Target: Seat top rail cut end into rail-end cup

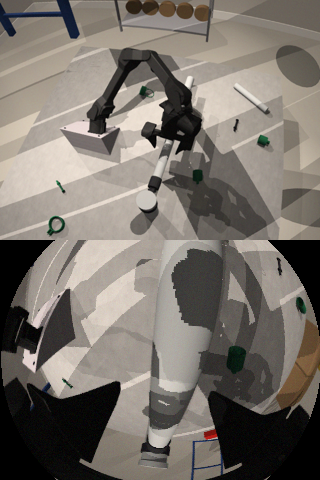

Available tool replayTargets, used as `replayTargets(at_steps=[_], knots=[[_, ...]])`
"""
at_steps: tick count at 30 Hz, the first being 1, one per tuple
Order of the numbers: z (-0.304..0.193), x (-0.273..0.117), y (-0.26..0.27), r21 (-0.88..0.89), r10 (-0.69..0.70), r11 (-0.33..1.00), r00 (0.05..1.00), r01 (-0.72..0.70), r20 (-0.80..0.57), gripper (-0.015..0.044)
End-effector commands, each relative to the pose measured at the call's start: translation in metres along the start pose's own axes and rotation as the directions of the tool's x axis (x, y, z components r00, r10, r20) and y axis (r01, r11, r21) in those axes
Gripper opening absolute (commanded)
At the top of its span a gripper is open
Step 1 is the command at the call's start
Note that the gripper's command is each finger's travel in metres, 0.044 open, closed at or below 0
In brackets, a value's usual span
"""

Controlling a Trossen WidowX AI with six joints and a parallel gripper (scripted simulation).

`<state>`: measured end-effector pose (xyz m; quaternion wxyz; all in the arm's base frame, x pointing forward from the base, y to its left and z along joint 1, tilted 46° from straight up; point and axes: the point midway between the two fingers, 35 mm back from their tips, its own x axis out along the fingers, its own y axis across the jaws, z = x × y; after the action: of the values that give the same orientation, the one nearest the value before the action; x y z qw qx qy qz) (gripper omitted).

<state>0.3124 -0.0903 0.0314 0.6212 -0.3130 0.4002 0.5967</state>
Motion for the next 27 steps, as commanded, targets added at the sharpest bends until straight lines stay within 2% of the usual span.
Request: replayTargets(at_steps=[1,6,13,27], knots=[[0.012,-0.022,-0.001,-0.004,-0.018,1.0,1.0,0.018,-0.007,0.044],[0.009,-0.019,-0.001,-0.009,-0.017,1.0,1.0,0.017,-0.008,0.044],[0.011,-0.064,0.004,-0.009,-0.016,1.0,1.0,0.016,-0.008,0.044],[0.011,-0.066,0.004,-0.009,-0.016,1.0,1.0,0.016,-0.008,0.044]])
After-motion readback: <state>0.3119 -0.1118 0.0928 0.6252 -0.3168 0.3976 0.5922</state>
